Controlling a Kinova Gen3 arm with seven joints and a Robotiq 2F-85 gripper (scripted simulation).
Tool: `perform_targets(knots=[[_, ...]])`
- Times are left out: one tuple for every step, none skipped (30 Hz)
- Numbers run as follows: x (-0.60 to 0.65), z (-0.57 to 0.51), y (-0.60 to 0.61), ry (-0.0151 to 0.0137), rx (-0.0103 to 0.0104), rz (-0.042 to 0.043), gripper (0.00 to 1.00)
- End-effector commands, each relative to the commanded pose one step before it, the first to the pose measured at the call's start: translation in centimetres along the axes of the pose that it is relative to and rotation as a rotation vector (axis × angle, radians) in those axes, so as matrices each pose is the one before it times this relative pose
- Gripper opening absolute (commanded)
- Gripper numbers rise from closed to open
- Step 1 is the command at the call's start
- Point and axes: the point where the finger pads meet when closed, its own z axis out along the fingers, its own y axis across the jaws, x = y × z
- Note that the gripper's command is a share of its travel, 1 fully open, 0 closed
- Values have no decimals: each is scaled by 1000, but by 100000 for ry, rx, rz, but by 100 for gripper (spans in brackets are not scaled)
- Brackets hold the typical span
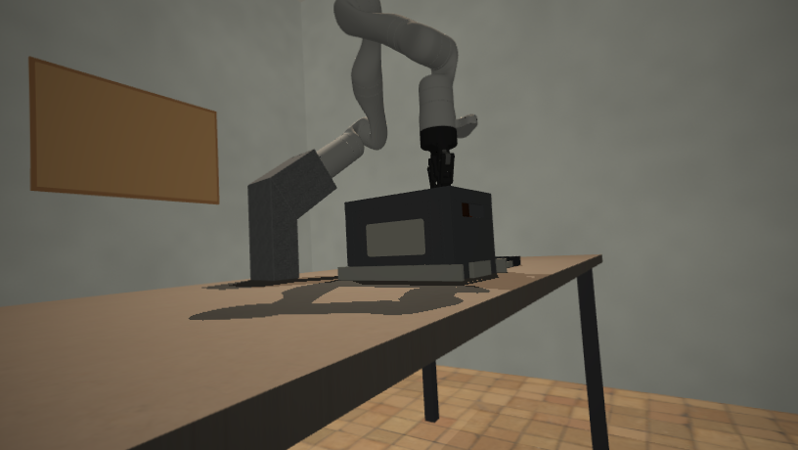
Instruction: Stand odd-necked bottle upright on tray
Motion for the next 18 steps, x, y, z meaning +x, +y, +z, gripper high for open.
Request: perform_targets(knots=[[16, -57, 65, 45, -178, 2, 0], [0, 0, 0, 0, 0, 0, 0], [0, 0, 0, 0, 0, 0, 0], [0, 0, 0, 0, 0, 0, 0], [0, 0, 0, 0, 0, 0, 0], [0, 0, 0, 0, 0, 0, 0], [0, 0, 0, 0, 0, 0, 0], [0, 0, 0, 0, 0, 0, 0], [0, 0, 0, 0, 0, 0, 0], [0, 0, 0, 0, 0, 0, 0], [0, 0, 0, 0, 0, 0, 0], [0, 0, 0, 0, 0, 0, 0], [0, 0, 0, 0, 0, 0, 0], [0, 0, 0, 0, 0, 0, 0], [0, 0, 0, 0, 0, 0, 0], [0, 0, 0, 0, 0, 0, 64], [0, 0, 0, 0, 0, 0, 64], [0, 0, 0, 0, 0, 0, 64]])
